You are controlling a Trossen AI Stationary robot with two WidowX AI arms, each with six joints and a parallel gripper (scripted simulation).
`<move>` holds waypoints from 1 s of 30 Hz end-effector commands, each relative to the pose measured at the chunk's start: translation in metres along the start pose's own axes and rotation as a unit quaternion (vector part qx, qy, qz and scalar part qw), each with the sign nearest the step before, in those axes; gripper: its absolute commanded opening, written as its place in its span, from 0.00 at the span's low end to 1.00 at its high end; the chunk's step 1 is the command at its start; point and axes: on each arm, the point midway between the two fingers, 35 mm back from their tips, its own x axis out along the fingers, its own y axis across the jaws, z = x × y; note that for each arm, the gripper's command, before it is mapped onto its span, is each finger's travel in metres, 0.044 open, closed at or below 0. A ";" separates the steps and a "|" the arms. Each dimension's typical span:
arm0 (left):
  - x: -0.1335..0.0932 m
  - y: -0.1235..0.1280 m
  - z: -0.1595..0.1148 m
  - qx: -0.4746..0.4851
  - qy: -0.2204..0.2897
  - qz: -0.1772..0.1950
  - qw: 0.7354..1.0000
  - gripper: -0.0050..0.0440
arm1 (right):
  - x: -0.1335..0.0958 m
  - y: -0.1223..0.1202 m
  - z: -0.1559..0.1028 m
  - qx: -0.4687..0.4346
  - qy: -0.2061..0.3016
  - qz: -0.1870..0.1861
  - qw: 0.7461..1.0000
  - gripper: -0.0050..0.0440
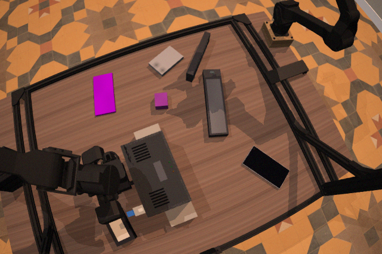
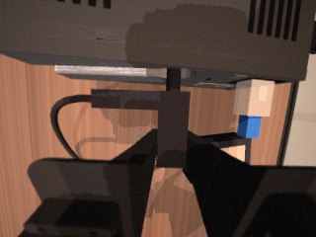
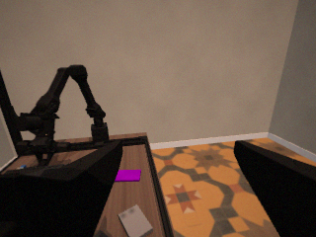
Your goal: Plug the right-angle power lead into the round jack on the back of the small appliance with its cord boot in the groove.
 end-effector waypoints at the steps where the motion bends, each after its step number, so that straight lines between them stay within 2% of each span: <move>1: 0.000 -0.001 0.002 0.003 0.000 -0.003 1.000 0.10 | 0.000 0.001 0.000 0.002 0.000 0.002 1.000 0.92; 30: 0.001 -0.001 0.006 0.003 0.000 -0.003 1.000 0.10 | 0.000 0.001 0.000 0.002 0.000 0.002 1.000 0.92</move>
